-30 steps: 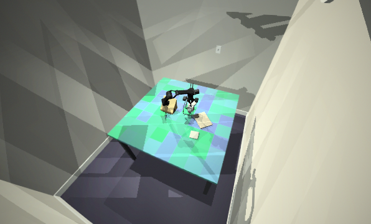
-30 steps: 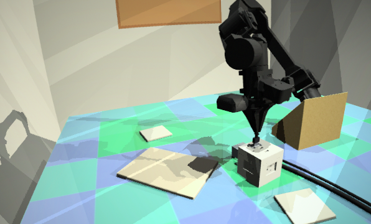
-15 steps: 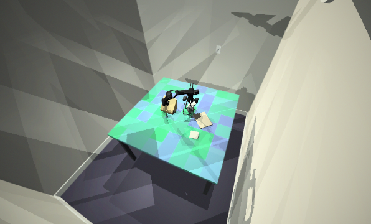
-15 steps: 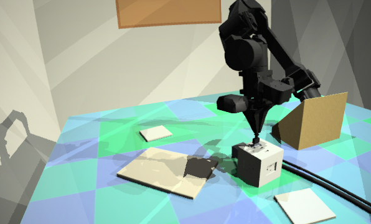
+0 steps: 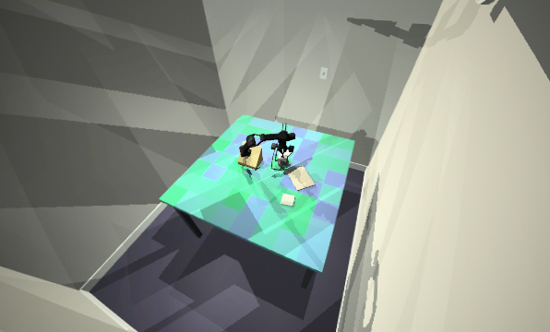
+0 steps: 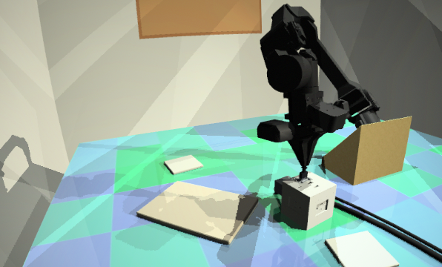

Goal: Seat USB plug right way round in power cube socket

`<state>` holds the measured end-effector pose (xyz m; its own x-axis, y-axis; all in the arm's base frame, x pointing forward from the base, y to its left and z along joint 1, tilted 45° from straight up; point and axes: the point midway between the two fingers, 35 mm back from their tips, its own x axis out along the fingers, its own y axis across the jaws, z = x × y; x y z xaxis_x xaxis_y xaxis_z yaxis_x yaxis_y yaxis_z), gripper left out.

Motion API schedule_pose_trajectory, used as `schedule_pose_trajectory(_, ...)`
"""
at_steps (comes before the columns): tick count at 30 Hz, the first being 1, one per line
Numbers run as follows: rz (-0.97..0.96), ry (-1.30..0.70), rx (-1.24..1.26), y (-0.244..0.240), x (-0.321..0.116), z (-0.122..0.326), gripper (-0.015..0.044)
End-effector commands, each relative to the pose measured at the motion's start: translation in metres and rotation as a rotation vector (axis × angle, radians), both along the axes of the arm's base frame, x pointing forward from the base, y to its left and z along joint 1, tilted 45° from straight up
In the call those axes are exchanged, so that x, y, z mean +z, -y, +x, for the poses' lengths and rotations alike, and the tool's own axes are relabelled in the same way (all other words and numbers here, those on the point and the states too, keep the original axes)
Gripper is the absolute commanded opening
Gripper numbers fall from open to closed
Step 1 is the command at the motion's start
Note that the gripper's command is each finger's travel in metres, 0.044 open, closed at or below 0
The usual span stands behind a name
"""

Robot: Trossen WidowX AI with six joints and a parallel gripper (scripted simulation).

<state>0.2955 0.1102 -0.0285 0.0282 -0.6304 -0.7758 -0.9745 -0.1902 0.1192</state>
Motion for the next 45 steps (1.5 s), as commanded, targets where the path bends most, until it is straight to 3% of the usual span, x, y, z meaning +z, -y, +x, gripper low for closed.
schedule_pose_trajectory(1,-0.004,-0.004,0.004,0.0014,-0.0012,-0.0005,0.0)
schedule_pose_trajectory(45,-0.005,-0.004,0.004,0.0052,-0.0049,-0.0003,0.0)
